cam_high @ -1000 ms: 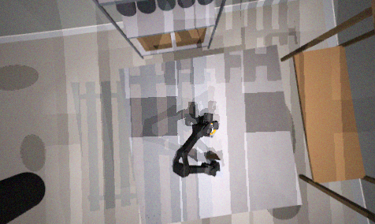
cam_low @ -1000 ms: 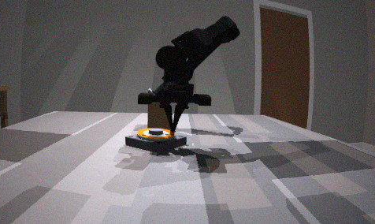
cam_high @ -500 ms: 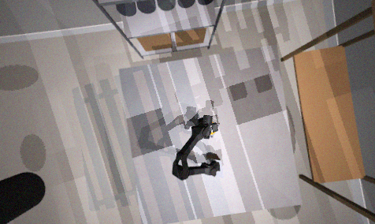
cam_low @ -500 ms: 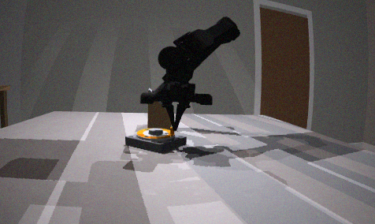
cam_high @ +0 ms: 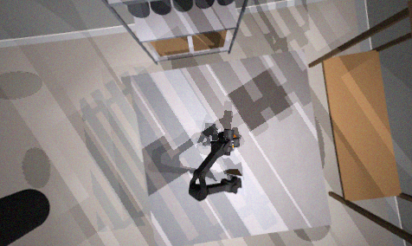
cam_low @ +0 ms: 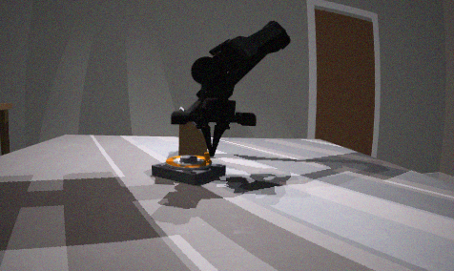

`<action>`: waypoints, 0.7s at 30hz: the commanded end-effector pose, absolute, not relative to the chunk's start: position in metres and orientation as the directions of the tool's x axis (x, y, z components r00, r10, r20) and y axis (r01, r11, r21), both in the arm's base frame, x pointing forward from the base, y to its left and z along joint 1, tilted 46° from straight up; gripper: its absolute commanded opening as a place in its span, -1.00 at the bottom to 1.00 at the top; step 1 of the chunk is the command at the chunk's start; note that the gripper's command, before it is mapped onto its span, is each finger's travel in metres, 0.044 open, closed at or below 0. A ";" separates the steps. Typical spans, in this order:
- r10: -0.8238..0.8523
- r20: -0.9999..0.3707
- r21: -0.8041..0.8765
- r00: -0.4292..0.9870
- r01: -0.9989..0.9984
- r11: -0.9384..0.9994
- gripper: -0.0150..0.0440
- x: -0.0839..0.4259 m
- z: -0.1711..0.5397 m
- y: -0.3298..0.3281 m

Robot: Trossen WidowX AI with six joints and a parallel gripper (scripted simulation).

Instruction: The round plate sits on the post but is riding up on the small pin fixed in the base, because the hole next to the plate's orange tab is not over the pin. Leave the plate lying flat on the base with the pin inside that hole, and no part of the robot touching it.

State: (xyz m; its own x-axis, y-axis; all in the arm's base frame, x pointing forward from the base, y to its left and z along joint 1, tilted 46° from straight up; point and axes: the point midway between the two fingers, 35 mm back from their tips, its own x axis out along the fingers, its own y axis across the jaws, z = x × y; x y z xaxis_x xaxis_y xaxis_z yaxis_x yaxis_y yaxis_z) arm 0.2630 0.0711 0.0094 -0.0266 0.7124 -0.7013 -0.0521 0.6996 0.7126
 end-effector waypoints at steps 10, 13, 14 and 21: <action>0.711 -0.702 0.712 -0.036 -0.049 0.701 -0.49 0.244 0.005 0.067; 0.711 -0.702 0.712 -0.036 -0.049 0.701 -0.49 0.242 0.004 0.066; 0.711 -0.702 0.712 -0.036 -0.049 0.701 -0.49 0.241 0.004 0.066; 0.711 -0.702 0.712 -0.036 -0.049 0.701 -0.49 0.237 0.002 0.064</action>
